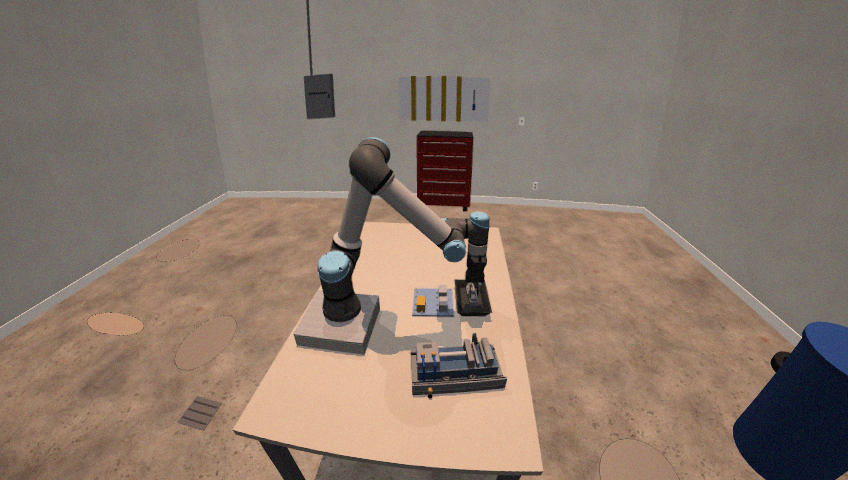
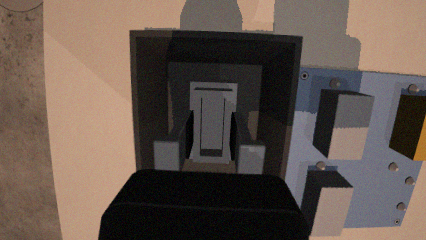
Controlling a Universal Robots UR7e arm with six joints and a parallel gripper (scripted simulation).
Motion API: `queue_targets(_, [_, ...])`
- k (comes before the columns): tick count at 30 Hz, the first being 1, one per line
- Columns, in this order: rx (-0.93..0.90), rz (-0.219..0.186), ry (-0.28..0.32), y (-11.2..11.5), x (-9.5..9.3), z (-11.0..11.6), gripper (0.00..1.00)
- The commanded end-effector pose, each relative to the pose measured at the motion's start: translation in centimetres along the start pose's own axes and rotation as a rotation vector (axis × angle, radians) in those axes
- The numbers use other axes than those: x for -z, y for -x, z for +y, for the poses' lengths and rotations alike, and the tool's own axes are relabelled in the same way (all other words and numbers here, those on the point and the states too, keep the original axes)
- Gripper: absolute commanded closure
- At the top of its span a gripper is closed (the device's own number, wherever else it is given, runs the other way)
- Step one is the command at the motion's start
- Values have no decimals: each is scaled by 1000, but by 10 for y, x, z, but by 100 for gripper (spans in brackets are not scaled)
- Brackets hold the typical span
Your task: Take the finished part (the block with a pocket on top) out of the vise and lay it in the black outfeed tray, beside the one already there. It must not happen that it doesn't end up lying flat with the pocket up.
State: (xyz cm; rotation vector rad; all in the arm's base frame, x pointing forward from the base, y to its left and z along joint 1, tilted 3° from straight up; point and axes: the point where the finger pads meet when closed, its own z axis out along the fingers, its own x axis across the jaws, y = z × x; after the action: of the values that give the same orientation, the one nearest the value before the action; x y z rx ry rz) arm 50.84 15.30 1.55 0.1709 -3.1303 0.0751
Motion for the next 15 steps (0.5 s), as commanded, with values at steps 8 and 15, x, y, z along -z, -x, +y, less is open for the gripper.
queue_targets(8, [0,-2,0,1,-13,0,100])
queue_targets(15, [0,-2,0,1,-17,0,100])
